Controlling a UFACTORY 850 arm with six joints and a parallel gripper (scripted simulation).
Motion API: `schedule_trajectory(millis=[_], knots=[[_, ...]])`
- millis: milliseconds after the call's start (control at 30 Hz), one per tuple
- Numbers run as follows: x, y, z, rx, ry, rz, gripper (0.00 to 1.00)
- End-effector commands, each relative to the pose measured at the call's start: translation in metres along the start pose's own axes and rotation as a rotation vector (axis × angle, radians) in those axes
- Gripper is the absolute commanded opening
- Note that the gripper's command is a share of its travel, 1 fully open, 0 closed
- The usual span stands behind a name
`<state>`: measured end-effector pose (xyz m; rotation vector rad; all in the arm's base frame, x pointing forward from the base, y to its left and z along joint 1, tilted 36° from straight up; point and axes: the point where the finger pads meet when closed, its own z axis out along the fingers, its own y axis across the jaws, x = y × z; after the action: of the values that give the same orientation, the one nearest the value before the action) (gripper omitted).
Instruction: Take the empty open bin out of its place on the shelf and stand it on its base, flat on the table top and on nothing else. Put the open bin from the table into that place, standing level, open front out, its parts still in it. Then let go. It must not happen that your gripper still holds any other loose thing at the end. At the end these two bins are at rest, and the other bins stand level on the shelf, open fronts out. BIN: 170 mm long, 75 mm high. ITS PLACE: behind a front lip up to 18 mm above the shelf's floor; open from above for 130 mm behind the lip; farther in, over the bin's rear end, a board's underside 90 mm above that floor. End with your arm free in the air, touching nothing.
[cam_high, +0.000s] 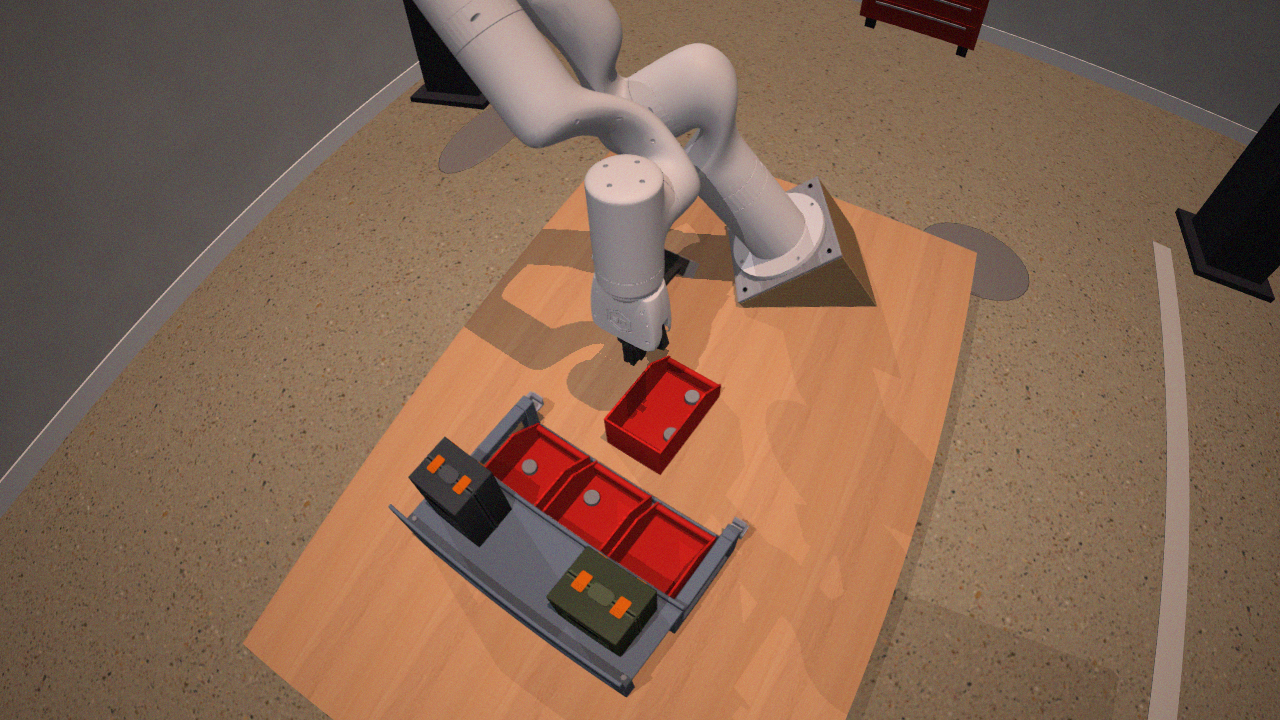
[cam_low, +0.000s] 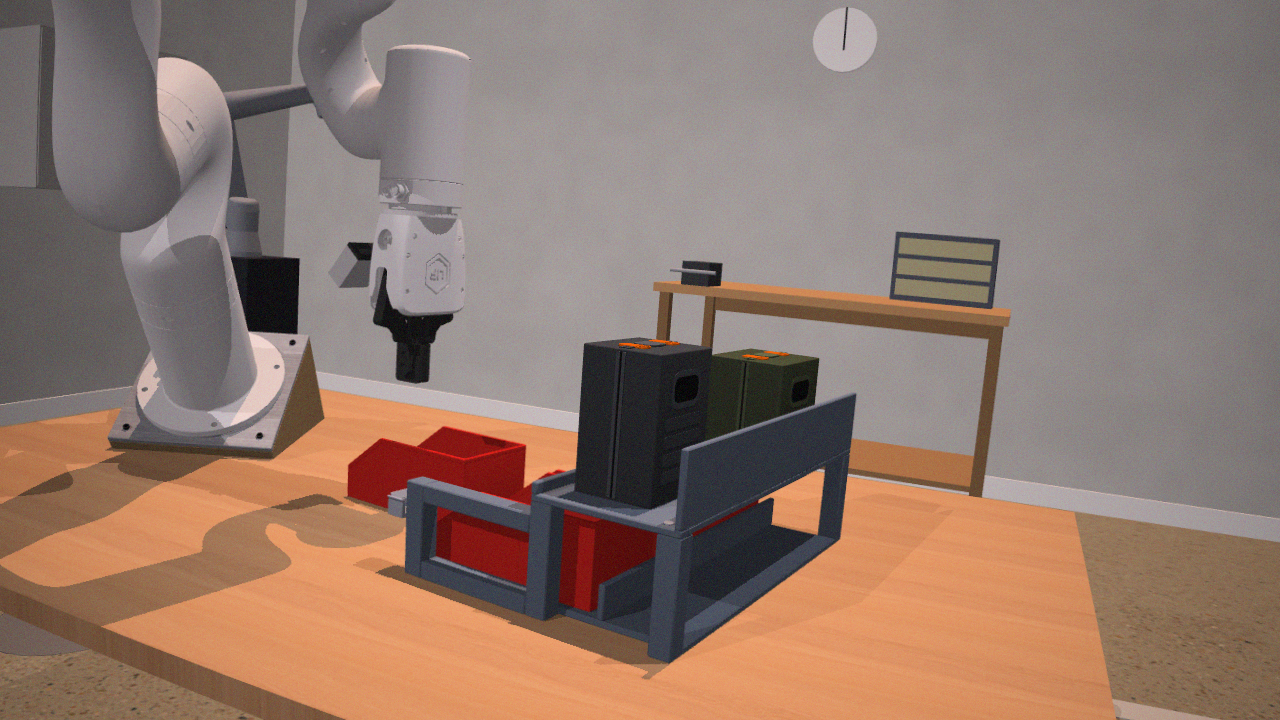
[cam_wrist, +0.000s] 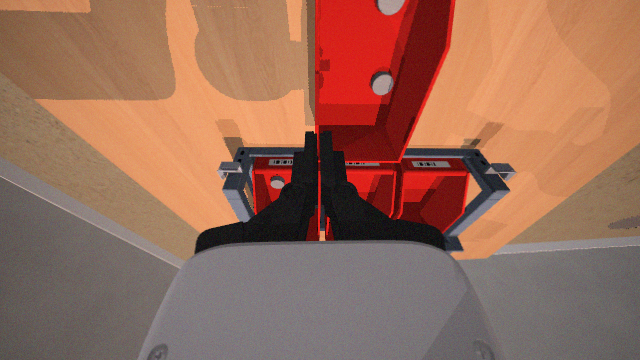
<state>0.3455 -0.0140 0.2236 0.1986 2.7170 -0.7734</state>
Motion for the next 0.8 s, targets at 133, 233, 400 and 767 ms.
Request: schedule_trajectory(millis=[133, 233, 400, 767], knots=[[-0.005, 0.004, -0.001, -0.001, -0.001, -0.126, 0.0], [-0.009, 0.007, -0.001, -0.001, -0.001, -0.213, 0.0], [-0.016, 0.012, -0.001, -0.001, -0.001, -0.409, 0.0], [-0.035, 0.029, -0.001, 0.002, -0.005, -0.855, 0.0]])
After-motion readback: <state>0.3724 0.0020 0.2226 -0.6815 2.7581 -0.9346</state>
